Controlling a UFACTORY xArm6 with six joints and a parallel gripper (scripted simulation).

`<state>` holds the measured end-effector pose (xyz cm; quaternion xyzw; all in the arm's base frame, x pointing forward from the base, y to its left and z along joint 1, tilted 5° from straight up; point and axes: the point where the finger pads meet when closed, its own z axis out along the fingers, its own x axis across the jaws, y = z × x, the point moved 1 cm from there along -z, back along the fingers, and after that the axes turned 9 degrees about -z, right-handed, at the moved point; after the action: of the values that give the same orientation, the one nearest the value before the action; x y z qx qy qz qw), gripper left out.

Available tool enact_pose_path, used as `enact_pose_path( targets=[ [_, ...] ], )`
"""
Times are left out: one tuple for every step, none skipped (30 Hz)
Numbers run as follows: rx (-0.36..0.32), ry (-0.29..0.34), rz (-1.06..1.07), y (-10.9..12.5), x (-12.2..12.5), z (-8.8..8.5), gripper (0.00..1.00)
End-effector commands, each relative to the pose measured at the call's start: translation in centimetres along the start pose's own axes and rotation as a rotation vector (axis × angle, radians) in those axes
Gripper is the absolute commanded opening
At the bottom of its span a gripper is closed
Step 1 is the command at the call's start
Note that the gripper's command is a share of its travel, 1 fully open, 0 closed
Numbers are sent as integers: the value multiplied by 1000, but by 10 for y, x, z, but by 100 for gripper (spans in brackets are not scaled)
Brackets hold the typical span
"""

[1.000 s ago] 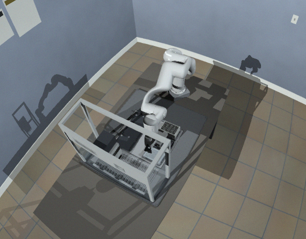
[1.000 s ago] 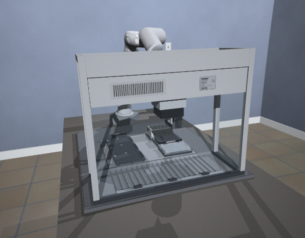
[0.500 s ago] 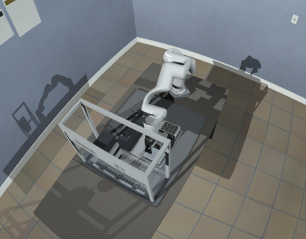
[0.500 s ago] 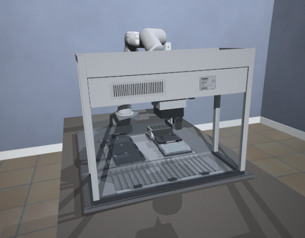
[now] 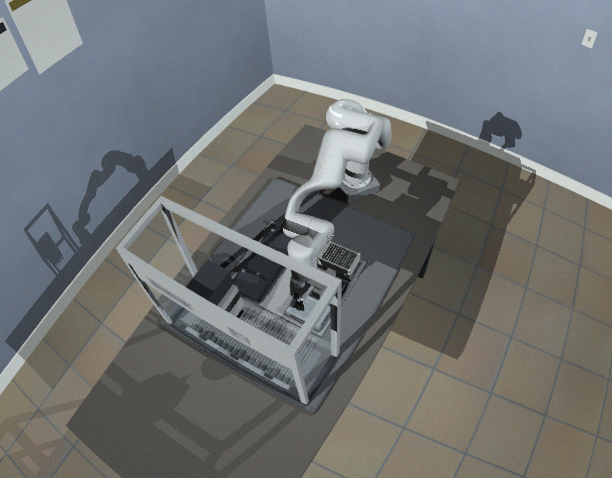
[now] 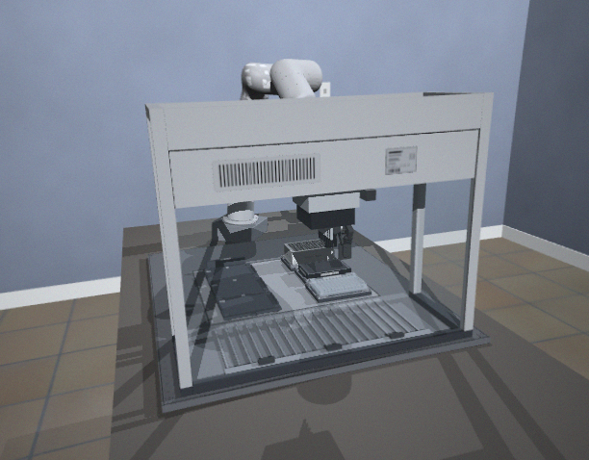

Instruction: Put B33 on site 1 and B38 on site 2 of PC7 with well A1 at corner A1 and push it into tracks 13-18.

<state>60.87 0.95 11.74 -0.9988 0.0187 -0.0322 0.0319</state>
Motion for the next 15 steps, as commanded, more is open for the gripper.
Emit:
enact_pose_path(
  targets=[
    [0,6,0,0,2,4,100],
    [0,6,0,0,2,4,100],
    [0,6,0,0,2,5,100],
    [0,6,0,0,2,7,100],
    [0,6,0,0,2,9,100],
    [0,6,0,0,2,10,100],
    [0,6,0,0,2,12,100],
    [0,6,0,0,2,14,100],
    [0,6,0,0,2,15,100],
    [0,6,0,0,2,17,100],
    [0,6,0,0,2,19,100],
    [0,6,0,0,2,20,100],
    [0,6,0,0,2,22,100],
    [0,6,0,0,2,24,100],
    [0,6,0,0,2,25,100]
  ],
)
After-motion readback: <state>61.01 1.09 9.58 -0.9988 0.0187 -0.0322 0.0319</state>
